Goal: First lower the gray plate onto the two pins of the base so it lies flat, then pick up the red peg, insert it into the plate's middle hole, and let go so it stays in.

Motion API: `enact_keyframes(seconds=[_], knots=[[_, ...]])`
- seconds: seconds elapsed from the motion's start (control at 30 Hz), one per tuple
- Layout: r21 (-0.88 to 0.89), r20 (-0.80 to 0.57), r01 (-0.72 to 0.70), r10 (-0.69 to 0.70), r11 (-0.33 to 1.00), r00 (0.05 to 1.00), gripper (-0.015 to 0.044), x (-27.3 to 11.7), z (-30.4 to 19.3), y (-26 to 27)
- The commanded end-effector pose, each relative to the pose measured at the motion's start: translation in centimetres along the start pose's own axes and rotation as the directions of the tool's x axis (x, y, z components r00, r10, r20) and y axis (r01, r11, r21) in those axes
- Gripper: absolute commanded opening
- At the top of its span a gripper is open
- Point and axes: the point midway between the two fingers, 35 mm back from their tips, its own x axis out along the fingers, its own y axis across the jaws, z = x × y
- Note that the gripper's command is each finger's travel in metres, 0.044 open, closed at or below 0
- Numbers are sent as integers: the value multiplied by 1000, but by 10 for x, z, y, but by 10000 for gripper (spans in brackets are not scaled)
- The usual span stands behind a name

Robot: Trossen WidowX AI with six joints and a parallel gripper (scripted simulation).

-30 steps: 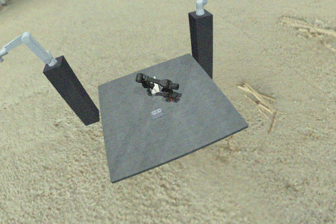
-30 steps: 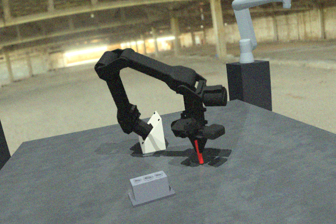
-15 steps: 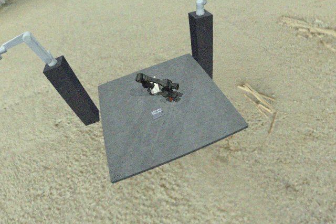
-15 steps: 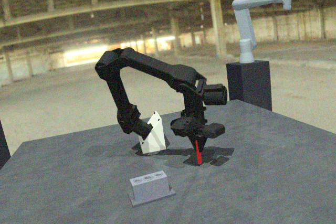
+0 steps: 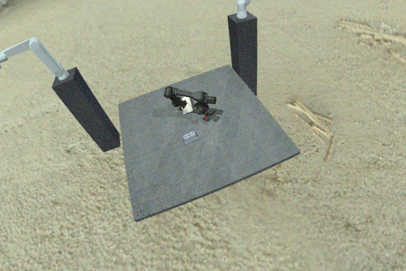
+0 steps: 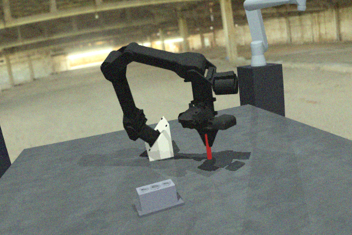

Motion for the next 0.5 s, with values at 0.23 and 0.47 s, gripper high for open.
enact_keyframes(seconds=[0.23, 0.47], knots=[[0, -1, 0, 0, 1000, 1000, 0, -23, 1, 2], [-2, -7, -4, 4, 1000, 1000, 0, -25, 17, 7]])
